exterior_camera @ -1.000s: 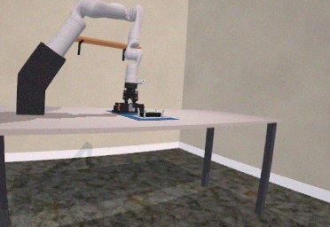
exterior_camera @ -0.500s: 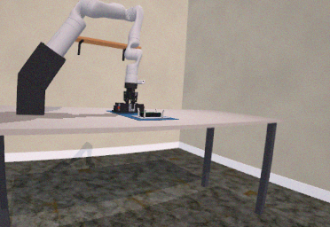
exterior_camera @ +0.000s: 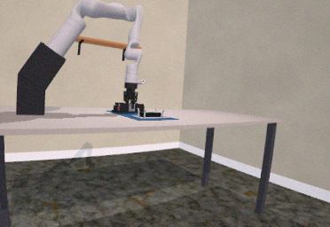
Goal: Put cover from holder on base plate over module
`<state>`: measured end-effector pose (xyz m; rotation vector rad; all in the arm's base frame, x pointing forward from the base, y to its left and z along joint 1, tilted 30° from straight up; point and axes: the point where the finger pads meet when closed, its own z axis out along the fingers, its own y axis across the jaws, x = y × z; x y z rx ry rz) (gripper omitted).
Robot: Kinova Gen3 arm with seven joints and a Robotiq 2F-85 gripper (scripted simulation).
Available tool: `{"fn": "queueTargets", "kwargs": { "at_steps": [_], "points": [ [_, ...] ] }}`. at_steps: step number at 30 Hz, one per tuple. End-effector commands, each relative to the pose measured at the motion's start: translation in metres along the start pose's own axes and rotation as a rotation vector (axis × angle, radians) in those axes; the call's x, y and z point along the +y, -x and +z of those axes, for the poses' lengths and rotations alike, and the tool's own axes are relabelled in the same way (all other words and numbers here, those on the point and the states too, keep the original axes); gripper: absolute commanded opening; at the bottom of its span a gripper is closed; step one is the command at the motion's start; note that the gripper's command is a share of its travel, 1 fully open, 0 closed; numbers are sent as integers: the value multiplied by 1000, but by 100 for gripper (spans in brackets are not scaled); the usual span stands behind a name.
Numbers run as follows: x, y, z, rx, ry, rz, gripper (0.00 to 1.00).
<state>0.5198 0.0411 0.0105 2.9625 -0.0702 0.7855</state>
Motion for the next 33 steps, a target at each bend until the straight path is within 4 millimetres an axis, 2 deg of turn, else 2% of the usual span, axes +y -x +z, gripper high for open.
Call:
{"fn": "queueTargets", "kwargs": {
  "at_steps": [1,4,5,33],
  "points": [
    [0,0,0,1,-1,0,70],
    [0,0,0,1,-1,0,70],
    [0,0,0,1,-1,0,0],
    [0,-1,-1,1,-1,1,0]
  ]
}}
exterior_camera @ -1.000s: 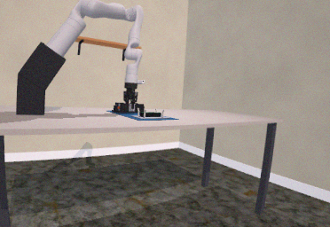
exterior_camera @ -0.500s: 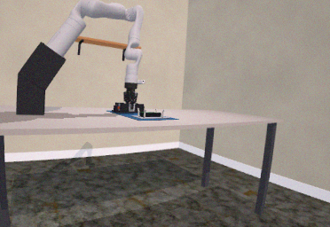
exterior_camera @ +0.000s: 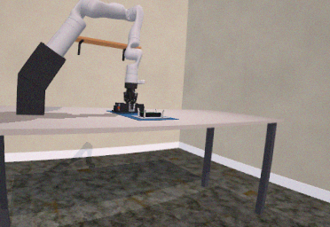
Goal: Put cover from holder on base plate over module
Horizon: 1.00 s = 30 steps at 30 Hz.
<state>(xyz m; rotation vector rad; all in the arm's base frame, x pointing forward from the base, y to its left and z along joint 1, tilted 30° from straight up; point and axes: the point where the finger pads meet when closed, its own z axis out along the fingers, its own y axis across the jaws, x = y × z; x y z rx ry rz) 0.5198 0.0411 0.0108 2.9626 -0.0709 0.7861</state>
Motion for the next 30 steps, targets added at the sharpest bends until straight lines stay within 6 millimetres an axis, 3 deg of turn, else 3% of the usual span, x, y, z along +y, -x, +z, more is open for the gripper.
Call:
{"fn": "queueTargets", "kwargs": {
  "at_steps": [1,22,30],
  "points": [
    [0,0,0,1,-1,0,0],
    [0,0,0,1,-1,0,0],
    [0,0,-24,1,-1,0,0]
  ]
}}
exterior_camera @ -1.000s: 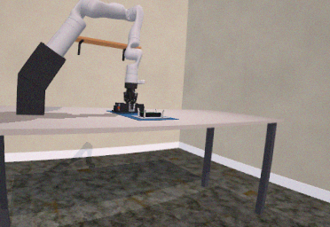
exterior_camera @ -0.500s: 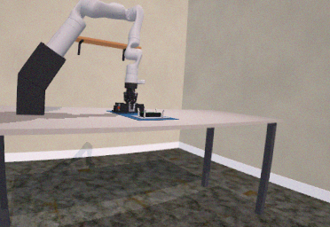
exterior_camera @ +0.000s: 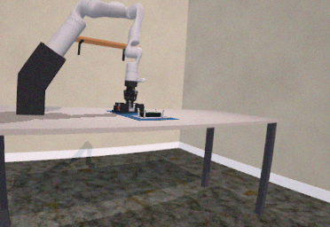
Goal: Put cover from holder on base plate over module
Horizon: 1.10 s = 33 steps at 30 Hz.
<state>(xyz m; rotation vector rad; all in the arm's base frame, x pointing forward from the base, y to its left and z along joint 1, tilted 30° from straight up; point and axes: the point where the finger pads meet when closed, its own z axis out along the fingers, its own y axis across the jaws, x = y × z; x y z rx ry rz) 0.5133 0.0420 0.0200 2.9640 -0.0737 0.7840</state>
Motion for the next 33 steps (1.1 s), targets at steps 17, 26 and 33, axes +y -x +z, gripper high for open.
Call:
{"fn": "queueTargets", "kwargs": {
  "at_steps": [17,26,33],
  "points": [
    [0,-1,-39,2,-1,2,0],
    [0,-1,-45,2,-1,2,0],
    [2,-3,-42,7,1,8,1]
  ]
}}
